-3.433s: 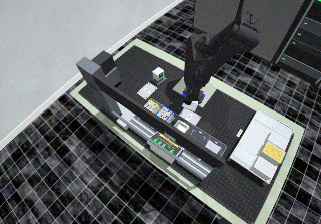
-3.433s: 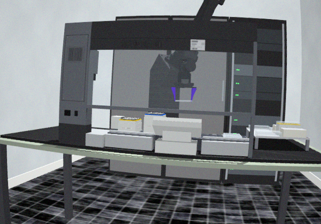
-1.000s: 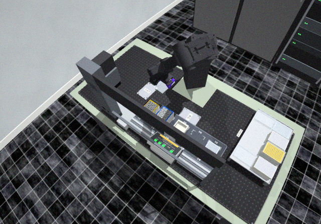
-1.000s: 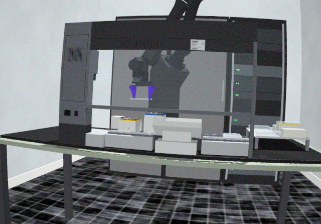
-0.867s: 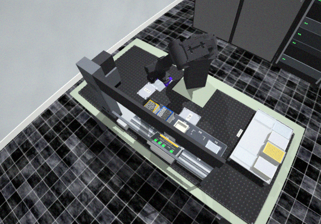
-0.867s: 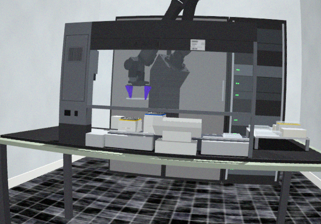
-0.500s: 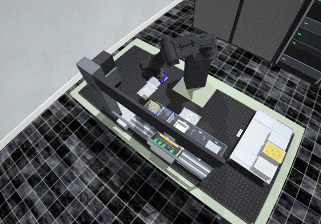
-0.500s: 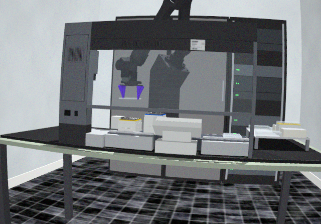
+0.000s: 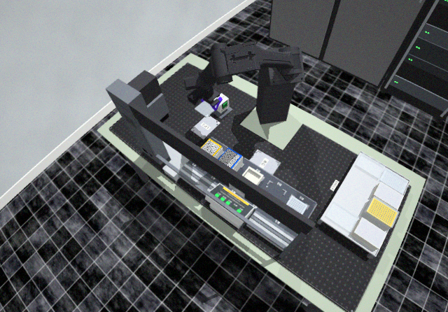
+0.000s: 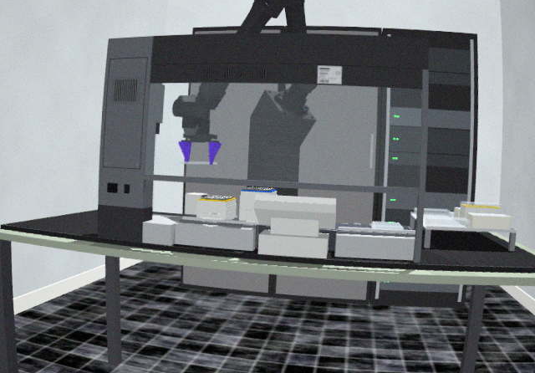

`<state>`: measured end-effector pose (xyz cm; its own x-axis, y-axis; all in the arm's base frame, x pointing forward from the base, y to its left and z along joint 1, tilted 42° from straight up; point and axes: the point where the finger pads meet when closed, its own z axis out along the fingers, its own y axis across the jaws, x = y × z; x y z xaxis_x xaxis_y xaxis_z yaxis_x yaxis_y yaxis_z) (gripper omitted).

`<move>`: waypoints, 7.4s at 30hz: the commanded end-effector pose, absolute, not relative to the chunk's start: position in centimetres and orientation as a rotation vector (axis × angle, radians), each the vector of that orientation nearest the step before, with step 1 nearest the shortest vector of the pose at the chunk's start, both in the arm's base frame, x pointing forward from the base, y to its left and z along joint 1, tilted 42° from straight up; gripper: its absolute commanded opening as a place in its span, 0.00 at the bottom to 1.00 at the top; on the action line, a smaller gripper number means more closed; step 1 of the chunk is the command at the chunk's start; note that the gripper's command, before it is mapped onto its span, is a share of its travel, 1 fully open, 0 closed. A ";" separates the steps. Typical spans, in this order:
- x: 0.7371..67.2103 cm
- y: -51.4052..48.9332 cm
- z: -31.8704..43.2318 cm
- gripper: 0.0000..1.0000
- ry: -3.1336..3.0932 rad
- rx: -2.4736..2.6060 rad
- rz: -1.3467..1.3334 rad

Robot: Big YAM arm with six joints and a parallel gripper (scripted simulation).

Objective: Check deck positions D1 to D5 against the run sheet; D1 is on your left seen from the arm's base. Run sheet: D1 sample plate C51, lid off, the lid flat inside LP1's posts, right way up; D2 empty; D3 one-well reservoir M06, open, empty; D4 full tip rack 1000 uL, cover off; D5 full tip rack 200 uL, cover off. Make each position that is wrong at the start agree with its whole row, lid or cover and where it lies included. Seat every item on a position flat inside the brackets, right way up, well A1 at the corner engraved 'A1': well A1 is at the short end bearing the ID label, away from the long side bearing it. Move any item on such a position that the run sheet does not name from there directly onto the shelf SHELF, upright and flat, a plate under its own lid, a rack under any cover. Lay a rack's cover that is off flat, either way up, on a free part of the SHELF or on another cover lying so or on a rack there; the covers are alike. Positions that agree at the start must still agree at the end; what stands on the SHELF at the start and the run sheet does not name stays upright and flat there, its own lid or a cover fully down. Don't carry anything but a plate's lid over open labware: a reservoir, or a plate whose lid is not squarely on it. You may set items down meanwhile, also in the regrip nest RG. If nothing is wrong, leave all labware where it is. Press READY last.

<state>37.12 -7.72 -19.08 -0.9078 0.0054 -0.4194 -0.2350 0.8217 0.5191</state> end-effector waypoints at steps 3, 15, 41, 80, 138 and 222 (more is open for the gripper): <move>38.1 -10.9 -20.4 0.00 2.580 -0.183 0.795; 41.0 -12.1 -19.9 0.00 2.562 -0.249 0.771; 39.1 -12.6 -21.4 0.00 2.577 -0.191 0.790; 39.6 -10.3 -22.6 0.00 2.586 -0.207 0.809; 43.3 -5.7 -29.0 0.00 2.584 -0.210 0.799; 46.8 -1.8 -35.0 0.00 2.580 -0.176 0.793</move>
<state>46.00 -0.77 -35.42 -0.8997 -0.0187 -0.4361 -0.2629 0.8208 0.5072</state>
